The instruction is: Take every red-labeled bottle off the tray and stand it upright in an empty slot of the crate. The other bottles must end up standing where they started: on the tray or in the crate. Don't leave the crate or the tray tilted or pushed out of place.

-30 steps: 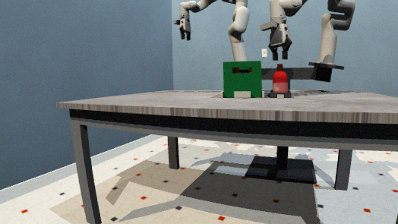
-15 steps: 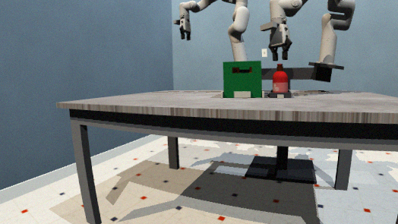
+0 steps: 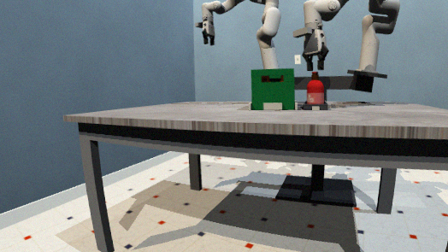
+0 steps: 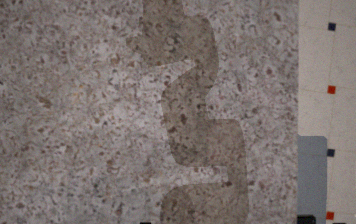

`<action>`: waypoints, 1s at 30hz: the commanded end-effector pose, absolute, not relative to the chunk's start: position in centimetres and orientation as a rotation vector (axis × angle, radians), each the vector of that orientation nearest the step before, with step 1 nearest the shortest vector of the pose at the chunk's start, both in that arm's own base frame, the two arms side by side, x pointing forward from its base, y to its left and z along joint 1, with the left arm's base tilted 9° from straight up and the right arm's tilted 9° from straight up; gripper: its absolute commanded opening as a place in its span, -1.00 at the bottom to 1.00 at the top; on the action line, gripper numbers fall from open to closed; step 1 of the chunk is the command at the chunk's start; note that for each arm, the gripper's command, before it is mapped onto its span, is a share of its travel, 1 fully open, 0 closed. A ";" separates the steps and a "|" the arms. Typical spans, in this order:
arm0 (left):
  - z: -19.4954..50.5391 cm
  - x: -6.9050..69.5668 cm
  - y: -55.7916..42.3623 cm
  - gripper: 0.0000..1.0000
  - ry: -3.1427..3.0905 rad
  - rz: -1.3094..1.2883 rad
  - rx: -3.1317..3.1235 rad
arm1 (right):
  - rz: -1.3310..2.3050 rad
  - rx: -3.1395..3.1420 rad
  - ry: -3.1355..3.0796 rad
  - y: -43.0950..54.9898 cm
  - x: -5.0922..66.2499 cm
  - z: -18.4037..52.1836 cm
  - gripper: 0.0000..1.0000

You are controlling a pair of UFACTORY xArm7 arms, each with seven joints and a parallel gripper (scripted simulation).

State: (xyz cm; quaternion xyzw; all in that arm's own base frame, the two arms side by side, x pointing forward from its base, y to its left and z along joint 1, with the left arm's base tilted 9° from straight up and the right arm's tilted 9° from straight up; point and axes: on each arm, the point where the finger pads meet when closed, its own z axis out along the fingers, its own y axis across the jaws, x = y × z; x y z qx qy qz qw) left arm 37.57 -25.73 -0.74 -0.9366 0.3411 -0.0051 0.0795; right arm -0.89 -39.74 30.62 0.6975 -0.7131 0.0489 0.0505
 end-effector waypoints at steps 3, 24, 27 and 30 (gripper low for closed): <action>-1.3 37.7 -25.8 0.31 1.022 -0.020 -2.803 | 0.154 2.122 -2.169 -39.8 -0.9 30.8 1.00; -3.2 37.8 -25.5 0.31 1.022 -0.020 -2.803 | 0.154 2.122 -2.169 -39.8 -0.9 30.8 1.00; -3.3 37.8 -25.5 0.31 1.022 -0.020 -2.803 | 0.154 2.122 -2.169 -39.8 -0.9 30.8 1.00; -3.4 37.8 -25.4 0.31 1.022 -0.020 -2.803 | 0.154 2.122 -2.169 -39.8 -0.9 30.8 1.00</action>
